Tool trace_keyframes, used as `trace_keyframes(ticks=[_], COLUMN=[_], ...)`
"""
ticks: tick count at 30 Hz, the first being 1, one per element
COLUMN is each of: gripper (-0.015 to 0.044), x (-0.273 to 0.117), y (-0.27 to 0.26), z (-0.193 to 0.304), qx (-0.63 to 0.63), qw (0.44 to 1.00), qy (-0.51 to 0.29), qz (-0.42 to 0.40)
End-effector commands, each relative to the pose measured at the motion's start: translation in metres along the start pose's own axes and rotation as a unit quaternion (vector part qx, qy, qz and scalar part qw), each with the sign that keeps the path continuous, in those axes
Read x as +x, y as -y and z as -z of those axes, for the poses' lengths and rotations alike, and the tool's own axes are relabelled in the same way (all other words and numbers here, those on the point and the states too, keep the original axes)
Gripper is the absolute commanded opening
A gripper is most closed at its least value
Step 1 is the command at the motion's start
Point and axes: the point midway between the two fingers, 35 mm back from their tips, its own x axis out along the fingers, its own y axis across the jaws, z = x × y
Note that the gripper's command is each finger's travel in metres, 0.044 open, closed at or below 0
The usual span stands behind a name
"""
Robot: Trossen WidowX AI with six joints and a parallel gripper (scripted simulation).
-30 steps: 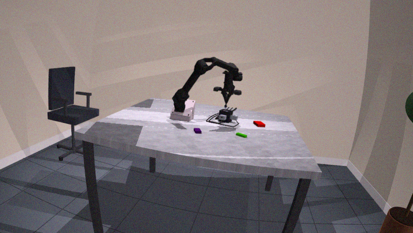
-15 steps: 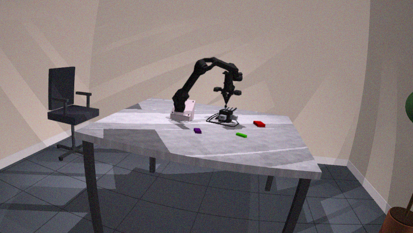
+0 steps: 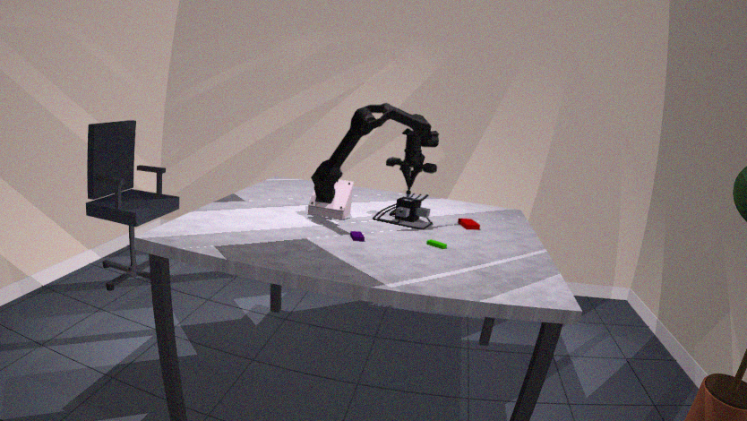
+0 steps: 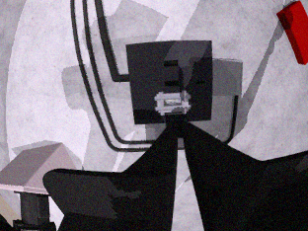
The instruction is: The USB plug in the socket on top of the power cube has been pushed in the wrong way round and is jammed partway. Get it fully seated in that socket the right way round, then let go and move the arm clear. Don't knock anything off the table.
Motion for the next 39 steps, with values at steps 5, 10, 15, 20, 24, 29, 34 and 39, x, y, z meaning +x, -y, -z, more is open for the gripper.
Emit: trace_keyframes(ticks=[5,10,15,20,24,29,34,39], gripper=[0.0,0.0,0.0,0.0,0.0,0.0,0.0,0.0], x=[0.0009,0.0015,0.0021,0.0027,0.0032,0.0038,0.0044,0.005], y=[-0.0001,0.0,0.0,0.0,0.0,0.0001,0.0001,0.0001], z=[-0.0008,-0.0011,-0.0014,-0.0017,-0.002,-0.0023,-0.0027,-0.003], qx=[-0.003,-0.003,-0.003,-0.004,-0.004,-0.004,-0.004,-0.005], qw=[1.0,1.0,1.0,1.0,1.0,1.0,1.0,1.0], qy=[0.005,0.007,0.009,0.011,0.013,0.015,0.017,0.019], qz=[-0.001,-0.001,-0.001,-0.001,-0.001,-0.001,-0.001,-0.001])
